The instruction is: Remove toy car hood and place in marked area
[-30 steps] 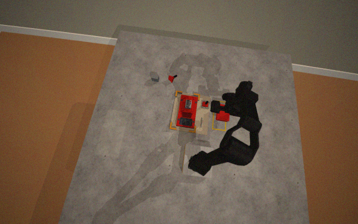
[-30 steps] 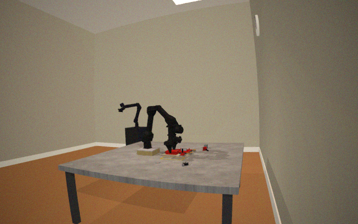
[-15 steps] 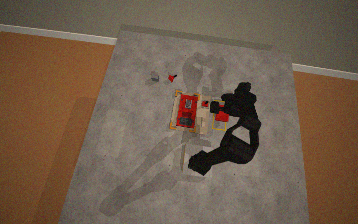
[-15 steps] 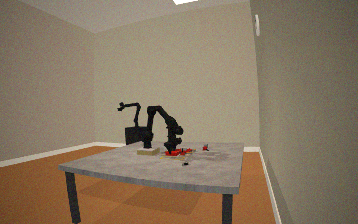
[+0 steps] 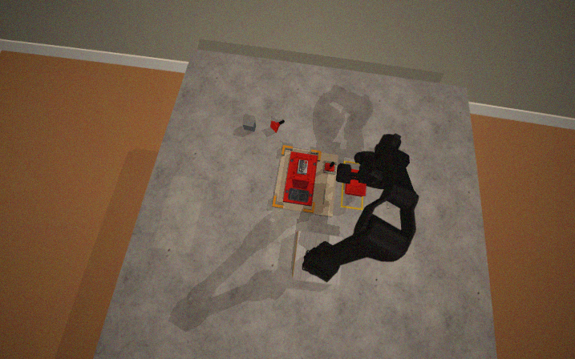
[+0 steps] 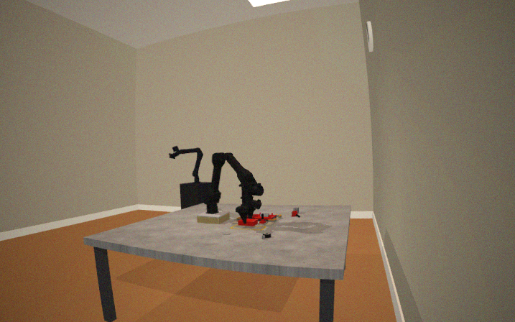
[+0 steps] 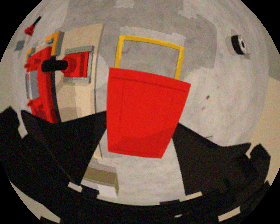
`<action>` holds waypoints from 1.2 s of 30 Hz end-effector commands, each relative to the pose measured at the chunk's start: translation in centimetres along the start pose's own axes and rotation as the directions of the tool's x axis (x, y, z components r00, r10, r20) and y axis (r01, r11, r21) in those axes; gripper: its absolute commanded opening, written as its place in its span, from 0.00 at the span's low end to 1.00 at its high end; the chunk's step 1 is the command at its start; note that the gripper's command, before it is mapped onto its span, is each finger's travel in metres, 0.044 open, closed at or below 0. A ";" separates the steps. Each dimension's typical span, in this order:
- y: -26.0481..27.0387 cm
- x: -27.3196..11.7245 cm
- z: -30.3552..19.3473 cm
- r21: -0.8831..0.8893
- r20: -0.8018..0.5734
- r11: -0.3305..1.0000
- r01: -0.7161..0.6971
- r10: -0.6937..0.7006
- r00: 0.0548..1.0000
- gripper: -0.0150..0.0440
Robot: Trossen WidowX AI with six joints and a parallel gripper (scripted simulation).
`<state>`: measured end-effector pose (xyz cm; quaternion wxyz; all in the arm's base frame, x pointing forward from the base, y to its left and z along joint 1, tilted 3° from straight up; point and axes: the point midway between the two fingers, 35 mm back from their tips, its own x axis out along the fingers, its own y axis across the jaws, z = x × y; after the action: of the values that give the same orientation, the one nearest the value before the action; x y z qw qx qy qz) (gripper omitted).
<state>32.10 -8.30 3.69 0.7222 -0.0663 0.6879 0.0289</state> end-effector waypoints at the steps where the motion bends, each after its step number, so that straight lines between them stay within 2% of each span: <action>1: 0.0 0.2 0.0 -0.004 0.003 1.000 -0.002 0.002 1.000 0.25; 34: 0.0 1.8 0.0 -0.004 0.003 1.000 -0.002 0.002 1.000 0.25; 36: 0.0 1.7 0.0 0.000 0.000 1.000 0.000 0.000 1.000 0.34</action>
<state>32.15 -8.36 1.98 0.7218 -0.0662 0.6883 0.0290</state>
